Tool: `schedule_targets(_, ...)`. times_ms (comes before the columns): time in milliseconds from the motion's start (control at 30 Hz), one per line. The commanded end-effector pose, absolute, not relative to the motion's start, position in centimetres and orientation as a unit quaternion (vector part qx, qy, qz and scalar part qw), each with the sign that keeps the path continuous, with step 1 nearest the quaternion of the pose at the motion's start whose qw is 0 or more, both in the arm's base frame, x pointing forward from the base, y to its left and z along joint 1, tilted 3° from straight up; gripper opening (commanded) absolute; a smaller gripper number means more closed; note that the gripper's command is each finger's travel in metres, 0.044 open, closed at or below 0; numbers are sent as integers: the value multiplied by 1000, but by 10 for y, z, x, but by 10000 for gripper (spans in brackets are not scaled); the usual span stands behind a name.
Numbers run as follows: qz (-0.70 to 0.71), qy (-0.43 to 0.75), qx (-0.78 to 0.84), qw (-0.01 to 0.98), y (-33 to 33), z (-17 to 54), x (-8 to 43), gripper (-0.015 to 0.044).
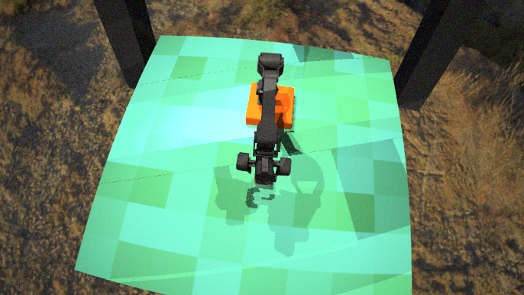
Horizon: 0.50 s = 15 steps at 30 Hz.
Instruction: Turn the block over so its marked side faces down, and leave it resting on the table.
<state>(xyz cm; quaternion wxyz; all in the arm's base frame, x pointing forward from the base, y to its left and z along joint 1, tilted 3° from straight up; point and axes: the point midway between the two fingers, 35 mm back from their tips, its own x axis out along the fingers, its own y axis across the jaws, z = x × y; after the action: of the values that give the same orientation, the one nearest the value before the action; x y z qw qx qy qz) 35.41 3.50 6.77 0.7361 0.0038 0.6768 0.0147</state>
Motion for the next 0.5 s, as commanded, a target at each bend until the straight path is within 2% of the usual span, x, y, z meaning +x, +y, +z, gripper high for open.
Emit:
schedule_targets(0, 15, 680, 5, 733, 36, 61, 354, 440)
schedule_targets(467, 15, 680, 5, 733, 37, 38, 356, 440)
